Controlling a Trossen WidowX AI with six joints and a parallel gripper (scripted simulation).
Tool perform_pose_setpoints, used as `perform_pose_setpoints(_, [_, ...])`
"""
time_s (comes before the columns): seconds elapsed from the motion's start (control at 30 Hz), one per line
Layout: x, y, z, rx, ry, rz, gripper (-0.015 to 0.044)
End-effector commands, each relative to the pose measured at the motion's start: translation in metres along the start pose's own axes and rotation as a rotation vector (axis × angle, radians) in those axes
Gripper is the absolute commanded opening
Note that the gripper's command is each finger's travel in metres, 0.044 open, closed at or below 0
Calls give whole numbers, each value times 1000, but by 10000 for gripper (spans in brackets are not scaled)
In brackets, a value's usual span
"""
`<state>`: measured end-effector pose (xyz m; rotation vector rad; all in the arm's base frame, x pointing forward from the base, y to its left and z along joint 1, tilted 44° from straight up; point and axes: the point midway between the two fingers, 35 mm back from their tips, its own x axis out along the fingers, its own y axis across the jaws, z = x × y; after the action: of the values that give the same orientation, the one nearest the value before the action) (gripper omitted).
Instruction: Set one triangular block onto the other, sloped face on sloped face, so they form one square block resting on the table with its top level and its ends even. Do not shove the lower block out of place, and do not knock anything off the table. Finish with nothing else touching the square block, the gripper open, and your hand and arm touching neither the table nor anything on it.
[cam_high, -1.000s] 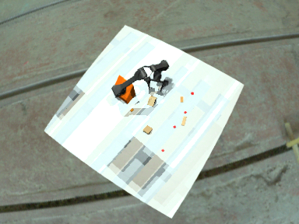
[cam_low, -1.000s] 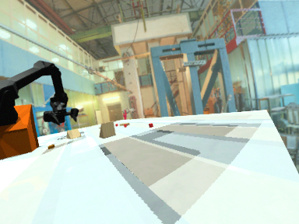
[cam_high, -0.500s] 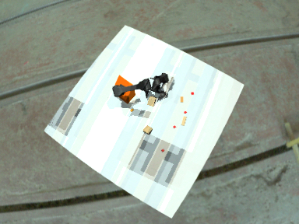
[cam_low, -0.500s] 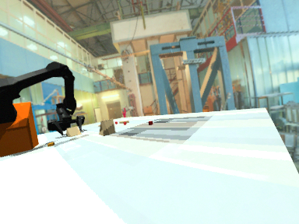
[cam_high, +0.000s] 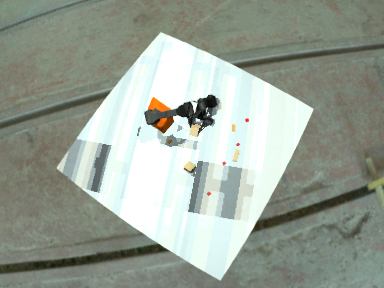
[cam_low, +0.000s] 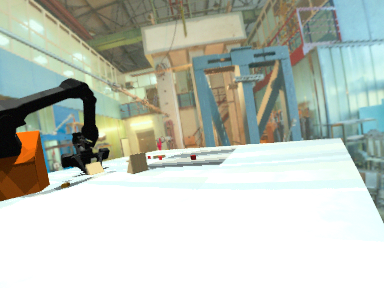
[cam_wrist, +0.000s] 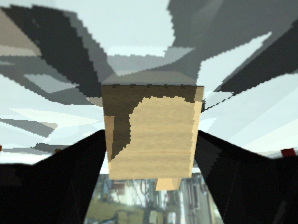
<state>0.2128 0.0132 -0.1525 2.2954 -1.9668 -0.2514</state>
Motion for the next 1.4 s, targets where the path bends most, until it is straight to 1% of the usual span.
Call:
perform_pose_setpoints(0.0, [0,0,0,0,0,1,243])
perform_pose_setpoints(0.2, [0,0,0,0,0,1,203])
perform_pose_setpoints(0.33, [-1,0,0,0,-1,0,98])
perform_pose_setpoints(0.47, [-11,-2,-11,-3,-4,-4,0])
perform_pose_setpoints(1.03, [-70,1,-69,-23,-24,-27,0])
perform_pose_setpoints(1.2, [-72,2,-71,-24,-25,-28,0])
perform_pose_setpoints(1.37, [-70,0,-69,107,-54,-20,0])
